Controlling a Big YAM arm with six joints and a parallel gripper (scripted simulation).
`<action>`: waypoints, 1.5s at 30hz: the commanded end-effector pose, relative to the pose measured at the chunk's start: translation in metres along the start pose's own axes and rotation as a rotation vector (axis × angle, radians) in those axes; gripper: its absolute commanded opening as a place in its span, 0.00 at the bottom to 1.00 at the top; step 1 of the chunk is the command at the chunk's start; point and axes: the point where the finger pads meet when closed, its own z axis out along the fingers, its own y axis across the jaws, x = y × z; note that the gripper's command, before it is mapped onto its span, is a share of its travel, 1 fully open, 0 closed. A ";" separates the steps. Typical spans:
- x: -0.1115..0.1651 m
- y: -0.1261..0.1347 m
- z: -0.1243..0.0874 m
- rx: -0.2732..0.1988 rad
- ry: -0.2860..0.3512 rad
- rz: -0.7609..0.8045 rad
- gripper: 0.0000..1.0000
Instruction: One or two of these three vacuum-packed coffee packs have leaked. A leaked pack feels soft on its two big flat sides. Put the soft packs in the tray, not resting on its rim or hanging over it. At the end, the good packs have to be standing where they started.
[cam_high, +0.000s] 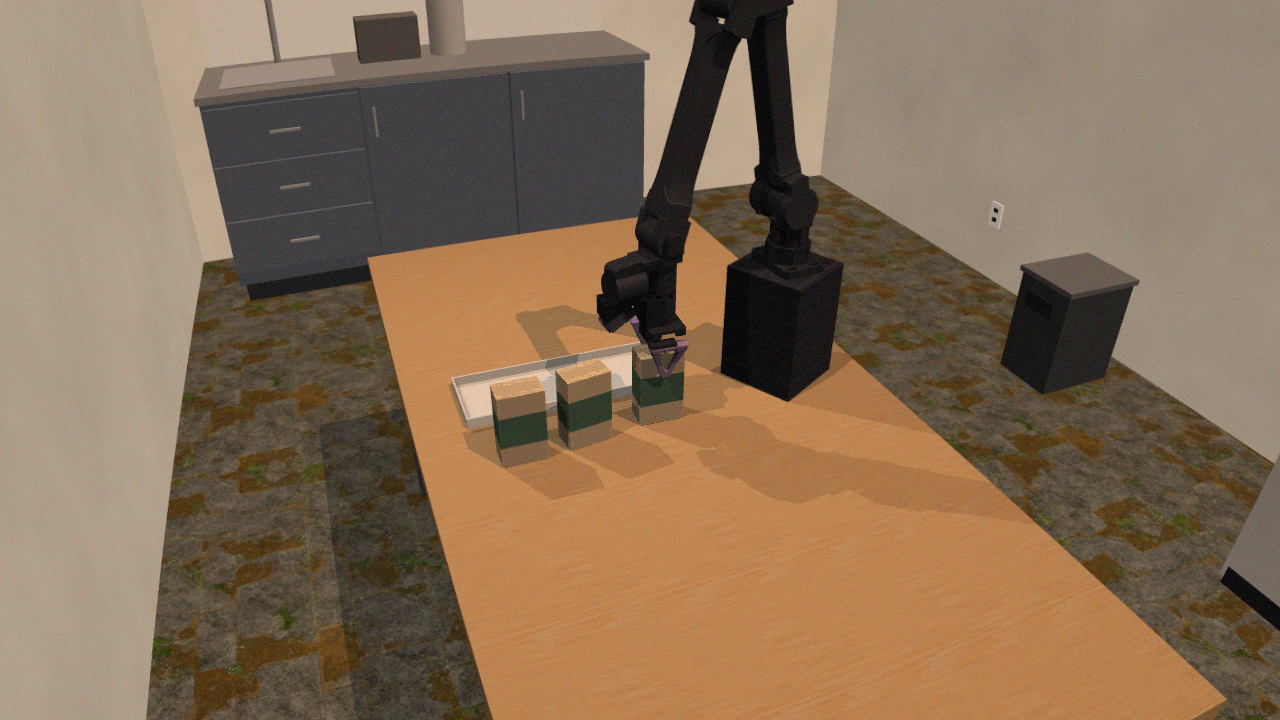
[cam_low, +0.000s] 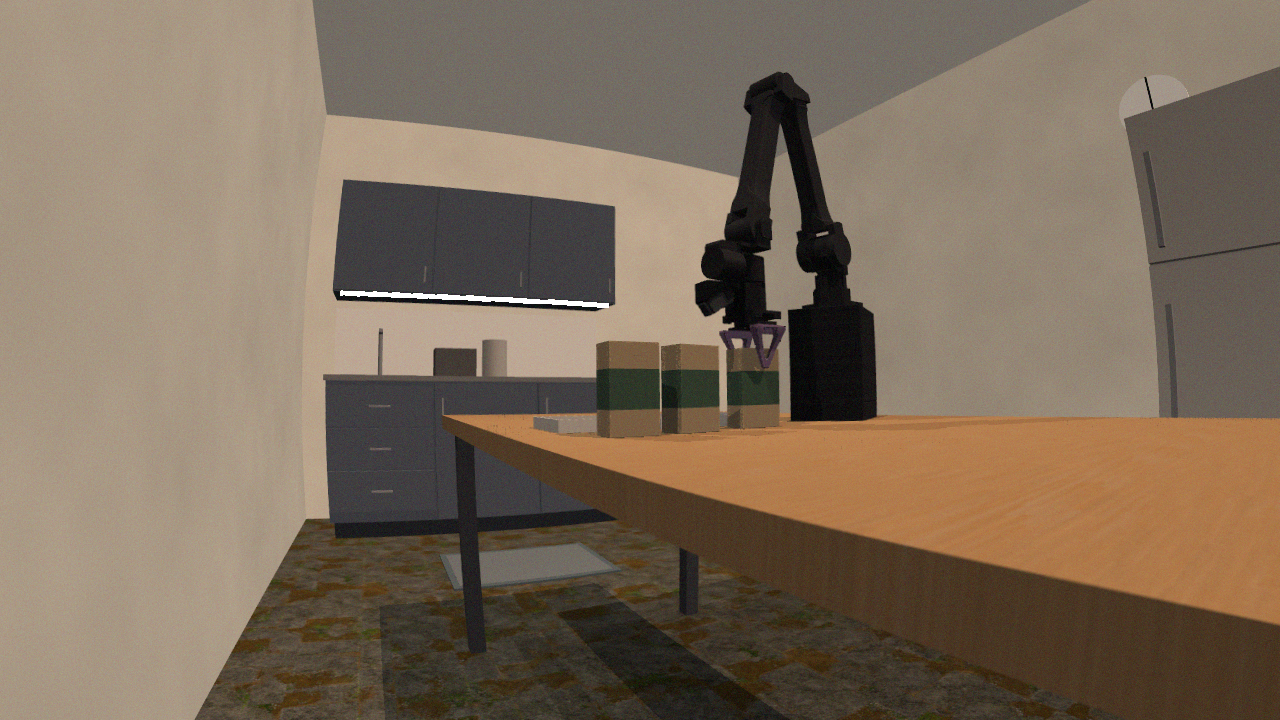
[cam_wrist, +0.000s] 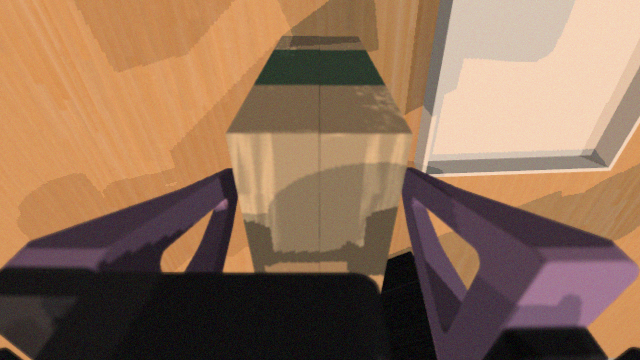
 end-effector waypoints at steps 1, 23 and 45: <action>-0.003 0.002 -0.010 -0.001 -0.013 -0.001 0.79; 0.007 0.000 -0.083 0.008 0.023 -0.001 0.79; -0.163 0.028 -0.093 -0.003 -0.021 -0.200 0.79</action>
